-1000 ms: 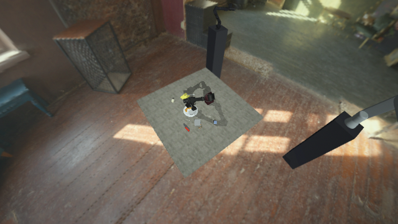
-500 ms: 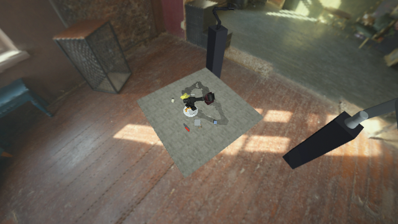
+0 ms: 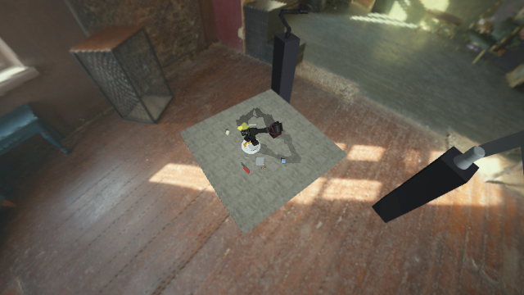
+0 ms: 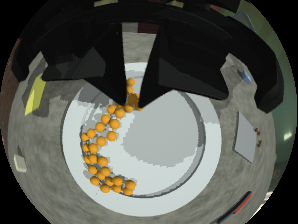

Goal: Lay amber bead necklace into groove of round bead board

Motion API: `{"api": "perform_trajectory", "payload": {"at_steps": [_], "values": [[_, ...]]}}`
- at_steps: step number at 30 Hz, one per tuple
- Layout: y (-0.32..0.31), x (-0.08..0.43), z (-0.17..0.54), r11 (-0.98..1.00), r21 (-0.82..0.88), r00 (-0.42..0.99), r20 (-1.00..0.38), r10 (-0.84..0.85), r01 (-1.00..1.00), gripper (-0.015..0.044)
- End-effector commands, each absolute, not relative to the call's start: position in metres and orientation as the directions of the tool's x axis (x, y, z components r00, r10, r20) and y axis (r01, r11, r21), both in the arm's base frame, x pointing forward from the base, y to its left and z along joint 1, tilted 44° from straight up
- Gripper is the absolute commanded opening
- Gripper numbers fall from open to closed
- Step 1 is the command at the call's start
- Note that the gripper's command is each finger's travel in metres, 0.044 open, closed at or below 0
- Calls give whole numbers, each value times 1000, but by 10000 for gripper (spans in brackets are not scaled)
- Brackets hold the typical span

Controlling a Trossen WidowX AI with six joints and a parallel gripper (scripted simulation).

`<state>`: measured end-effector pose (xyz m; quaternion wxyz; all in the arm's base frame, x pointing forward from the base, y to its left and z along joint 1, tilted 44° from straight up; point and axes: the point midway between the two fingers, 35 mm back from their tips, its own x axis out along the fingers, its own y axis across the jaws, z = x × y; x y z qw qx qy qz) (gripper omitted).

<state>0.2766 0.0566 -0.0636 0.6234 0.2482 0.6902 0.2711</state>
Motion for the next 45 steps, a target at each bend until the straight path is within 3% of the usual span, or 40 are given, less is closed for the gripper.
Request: {"api": "perform_trajectory", "payload": {"at_steps": [1,45], "values": [[57,277,-63,729,684,-99,-725,681,3,0],[49,290,-37,727,686,-99,-723,684,12,0]]}}
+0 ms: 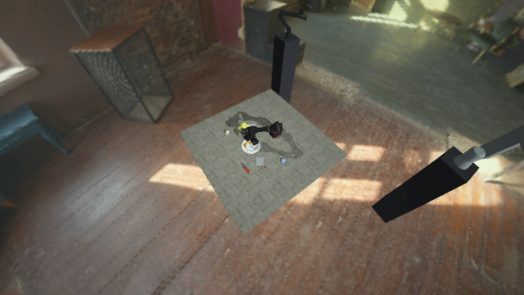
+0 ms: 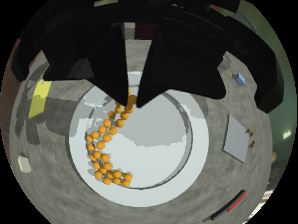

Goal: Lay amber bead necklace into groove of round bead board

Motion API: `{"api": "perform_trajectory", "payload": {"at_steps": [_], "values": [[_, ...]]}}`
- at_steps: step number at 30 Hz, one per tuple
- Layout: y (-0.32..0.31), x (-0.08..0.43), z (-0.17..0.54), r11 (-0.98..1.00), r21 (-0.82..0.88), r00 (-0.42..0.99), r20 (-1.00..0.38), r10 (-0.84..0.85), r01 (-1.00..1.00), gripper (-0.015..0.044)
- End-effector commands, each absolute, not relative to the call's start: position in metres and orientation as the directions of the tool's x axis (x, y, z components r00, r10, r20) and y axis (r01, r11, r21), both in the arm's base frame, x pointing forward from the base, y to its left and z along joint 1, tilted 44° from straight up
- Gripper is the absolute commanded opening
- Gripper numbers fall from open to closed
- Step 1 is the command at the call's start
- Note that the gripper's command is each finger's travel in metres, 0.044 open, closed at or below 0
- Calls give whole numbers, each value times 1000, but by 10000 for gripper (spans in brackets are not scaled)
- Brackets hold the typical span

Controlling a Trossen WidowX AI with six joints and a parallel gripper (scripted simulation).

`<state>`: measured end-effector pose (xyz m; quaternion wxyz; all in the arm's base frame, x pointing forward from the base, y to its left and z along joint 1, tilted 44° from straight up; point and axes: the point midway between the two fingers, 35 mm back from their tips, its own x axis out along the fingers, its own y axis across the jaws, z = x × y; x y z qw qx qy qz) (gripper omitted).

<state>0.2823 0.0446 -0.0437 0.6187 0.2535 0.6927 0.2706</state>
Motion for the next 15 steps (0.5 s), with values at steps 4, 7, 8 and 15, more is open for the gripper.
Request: {"api": "perform_trajectory", "payload": {"at_steps": [4,7,8,15], "values": [[57,297,-30,728,686,-99,-723,683,12,0],[63,302,-25,727,686,-99,-723,684,11,0],[65,304,-24,727,686,-99,-723,684,11,0],[81,315,-11,725,688,-99,-721,686,11,0]]}}
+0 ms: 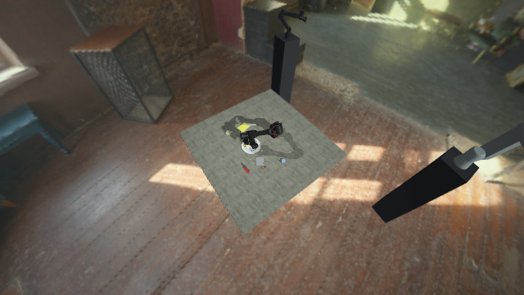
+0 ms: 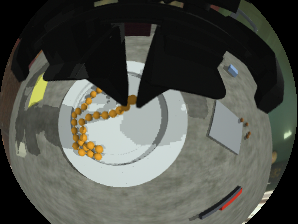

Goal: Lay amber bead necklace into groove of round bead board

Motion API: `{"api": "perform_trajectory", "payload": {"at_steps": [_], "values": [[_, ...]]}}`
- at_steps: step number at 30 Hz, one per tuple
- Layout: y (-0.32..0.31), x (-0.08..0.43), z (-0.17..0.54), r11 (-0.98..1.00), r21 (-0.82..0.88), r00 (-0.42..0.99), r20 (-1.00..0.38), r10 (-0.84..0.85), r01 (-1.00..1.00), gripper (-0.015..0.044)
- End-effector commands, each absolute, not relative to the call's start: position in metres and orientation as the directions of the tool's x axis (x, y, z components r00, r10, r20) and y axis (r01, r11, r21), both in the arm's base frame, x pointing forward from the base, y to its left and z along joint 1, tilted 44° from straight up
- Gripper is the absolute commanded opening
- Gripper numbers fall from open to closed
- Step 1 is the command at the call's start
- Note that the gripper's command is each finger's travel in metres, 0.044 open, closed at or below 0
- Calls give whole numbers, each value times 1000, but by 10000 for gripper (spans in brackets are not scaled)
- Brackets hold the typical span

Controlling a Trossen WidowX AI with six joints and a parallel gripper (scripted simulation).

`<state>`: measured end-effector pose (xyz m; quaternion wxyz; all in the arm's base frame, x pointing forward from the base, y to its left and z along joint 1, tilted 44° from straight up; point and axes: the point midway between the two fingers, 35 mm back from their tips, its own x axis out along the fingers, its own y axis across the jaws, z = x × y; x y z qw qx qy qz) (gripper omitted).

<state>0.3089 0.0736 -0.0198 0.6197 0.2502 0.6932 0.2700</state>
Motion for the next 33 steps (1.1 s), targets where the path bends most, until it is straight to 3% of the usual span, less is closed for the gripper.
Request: {"api": "perform_trajectory", "payload": {"at_steps": [1,33], "values": [[83,317,-9,725,689,-99,-721,686,11,0],[106,316,-26,723,690,-99,-719,688,11,0]]}}
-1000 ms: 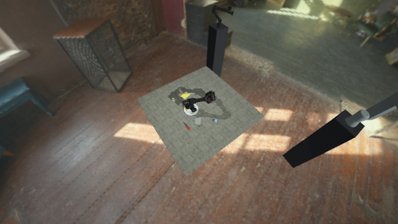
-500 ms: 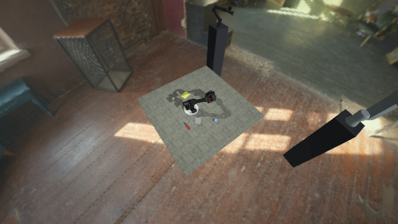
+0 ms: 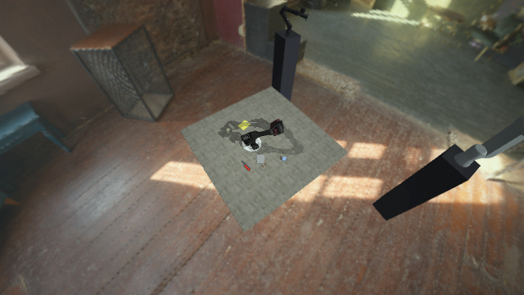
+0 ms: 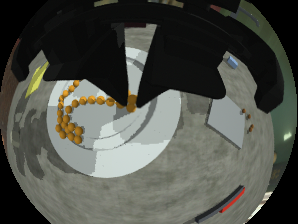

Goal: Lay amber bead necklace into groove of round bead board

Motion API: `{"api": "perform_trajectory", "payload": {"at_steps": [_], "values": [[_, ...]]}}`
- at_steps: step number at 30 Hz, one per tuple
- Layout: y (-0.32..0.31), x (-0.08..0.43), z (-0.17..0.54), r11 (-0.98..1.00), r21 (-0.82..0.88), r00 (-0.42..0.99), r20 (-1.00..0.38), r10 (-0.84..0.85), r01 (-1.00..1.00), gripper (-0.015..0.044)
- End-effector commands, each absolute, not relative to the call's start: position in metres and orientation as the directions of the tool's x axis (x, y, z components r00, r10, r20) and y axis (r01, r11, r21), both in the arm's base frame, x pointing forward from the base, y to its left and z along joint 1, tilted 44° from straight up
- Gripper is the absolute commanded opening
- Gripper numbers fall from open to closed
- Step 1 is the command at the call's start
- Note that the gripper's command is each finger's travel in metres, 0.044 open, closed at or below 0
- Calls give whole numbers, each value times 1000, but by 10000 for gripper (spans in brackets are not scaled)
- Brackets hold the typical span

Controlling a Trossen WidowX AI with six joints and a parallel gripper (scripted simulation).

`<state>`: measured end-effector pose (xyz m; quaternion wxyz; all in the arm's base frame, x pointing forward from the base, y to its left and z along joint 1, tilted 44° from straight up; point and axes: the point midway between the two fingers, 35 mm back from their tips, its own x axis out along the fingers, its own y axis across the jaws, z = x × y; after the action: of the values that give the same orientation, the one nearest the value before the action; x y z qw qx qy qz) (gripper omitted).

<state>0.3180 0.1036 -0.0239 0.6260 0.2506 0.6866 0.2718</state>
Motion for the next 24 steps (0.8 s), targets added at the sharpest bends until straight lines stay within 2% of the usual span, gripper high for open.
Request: {"api": "perform_trajectory", "payload": {"at_steps": [1,5,21,22,24], "values": [[106,316,-26,723,690,-99,-719,688,11,0],[106,316,-26,723,690,-99,-719,688,11,0],[98,318,-19,726,688,-93,-723,685,6,420],[96,319,-16,726,688,-94,-722,685,7,440],[92,319,-12,725,688,-96,-721,686,9,440]]}}
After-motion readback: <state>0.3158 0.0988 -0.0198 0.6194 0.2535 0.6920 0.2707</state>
